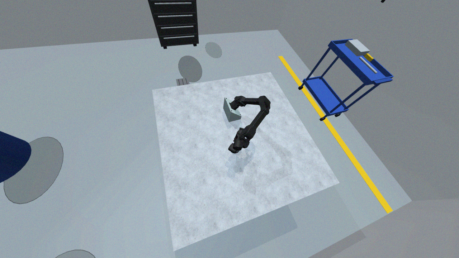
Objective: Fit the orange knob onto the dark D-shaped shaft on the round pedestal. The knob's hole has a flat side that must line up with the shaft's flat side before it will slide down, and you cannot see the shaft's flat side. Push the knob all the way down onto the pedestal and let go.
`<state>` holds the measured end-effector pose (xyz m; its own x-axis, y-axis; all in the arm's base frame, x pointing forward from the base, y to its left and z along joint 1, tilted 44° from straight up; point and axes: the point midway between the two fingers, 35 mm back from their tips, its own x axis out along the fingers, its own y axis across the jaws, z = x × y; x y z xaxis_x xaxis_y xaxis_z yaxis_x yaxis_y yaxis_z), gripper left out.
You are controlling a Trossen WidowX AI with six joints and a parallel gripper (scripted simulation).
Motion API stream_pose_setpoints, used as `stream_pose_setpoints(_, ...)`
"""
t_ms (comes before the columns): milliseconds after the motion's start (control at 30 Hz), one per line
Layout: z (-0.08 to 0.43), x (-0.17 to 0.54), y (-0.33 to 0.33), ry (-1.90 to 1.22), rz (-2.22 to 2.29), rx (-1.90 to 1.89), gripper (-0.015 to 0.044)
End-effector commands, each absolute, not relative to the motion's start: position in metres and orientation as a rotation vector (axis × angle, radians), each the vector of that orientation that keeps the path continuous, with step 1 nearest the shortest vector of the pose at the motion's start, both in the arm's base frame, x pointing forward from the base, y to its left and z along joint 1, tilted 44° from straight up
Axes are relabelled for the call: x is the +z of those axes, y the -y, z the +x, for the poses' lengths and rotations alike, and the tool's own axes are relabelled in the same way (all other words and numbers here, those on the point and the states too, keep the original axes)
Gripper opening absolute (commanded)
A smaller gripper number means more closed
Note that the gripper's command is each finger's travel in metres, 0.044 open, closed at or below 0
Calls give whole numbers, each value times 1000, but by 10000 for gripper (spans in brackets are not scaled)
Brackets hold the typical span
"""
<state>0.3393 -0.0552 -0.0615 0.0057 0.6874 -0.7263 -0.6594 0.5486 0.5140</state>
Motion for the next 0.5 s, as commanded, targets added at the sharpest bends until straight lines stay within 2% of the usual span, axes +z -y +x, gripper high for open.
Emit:
stream_pose_setpoints(0,340,-58,58,-1123,-10,1077,0)
stream_pose_setpoints(467,339,-62,55,-1038,-132,1161,0)
